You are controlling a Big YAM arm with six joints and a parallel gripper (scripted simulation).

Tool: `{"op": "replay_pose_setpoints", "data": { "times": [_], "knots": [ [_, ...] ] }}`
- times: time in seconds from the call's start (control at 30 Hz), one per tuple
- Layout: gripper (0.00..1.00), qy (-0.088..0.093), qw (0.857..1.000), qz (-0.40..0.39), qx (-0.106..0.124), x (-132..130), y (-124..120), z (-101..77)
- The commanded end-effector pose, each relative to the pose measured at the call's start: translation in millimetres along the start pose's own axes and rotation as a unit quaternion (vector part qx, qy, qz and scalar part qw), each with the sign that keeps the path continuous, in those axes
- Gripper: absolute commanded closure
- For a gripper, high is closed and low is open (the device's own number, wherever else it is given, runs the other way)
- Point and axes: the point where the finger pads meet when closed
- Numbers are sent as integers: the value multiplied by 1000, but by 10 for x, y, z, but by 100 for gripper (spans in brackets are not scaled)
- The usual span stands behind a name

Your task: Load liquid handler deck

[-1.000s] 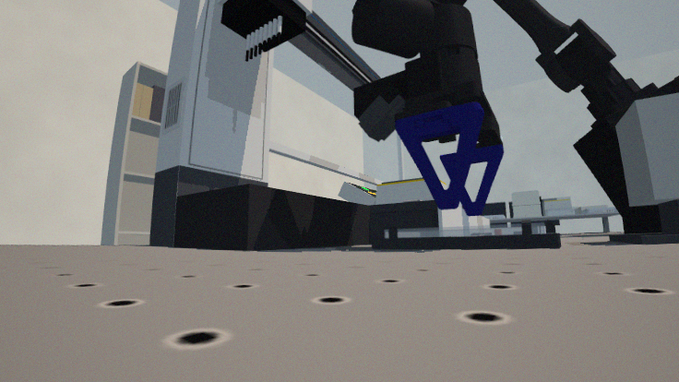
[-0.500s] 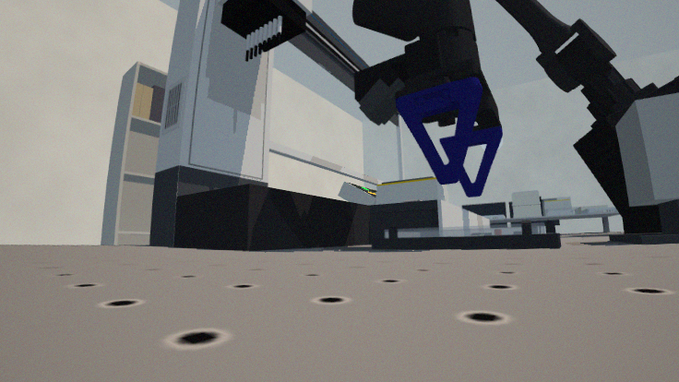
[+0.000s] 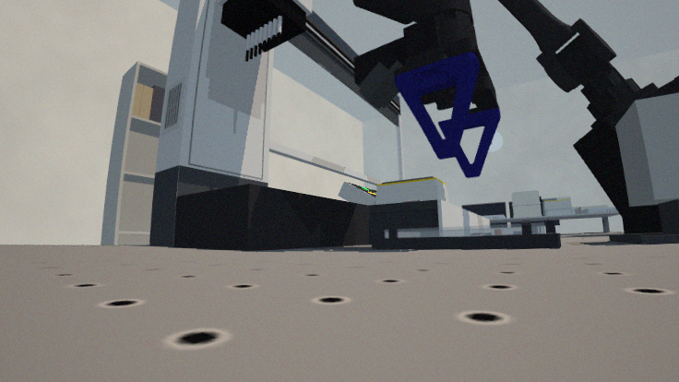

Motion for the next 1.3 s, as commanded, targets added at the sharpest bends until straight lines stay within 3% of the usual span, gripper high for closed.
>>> {"op": "replay_pose_setpoints", "data": {
  "times": [0.0, 0.67, 0.77, 0.8, 0.93, 1.27],
  "knots": [
    [0, 15, 1000, 3, -5, 97, 1, -216],
    [0, 23, 1000, 7, -7, 169, 45, -553],
    [0, 16, 1000, 7, -6, 148, 41, -511],
    [0, 25, 1000, 7, -7, 194, 47, -597],
    [0, 30, 999, 9, -9, 246, 72, -696],
    [0, 31, 999, 9, -9, 248, 75, -856]
  ]
}}
Point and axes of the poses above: the point where the finger pads meet when closed, its own z axis out along the fingers, its own x axis across the jaws, y = z × x, and after that the axes turned 10 degrees about z, right-handed
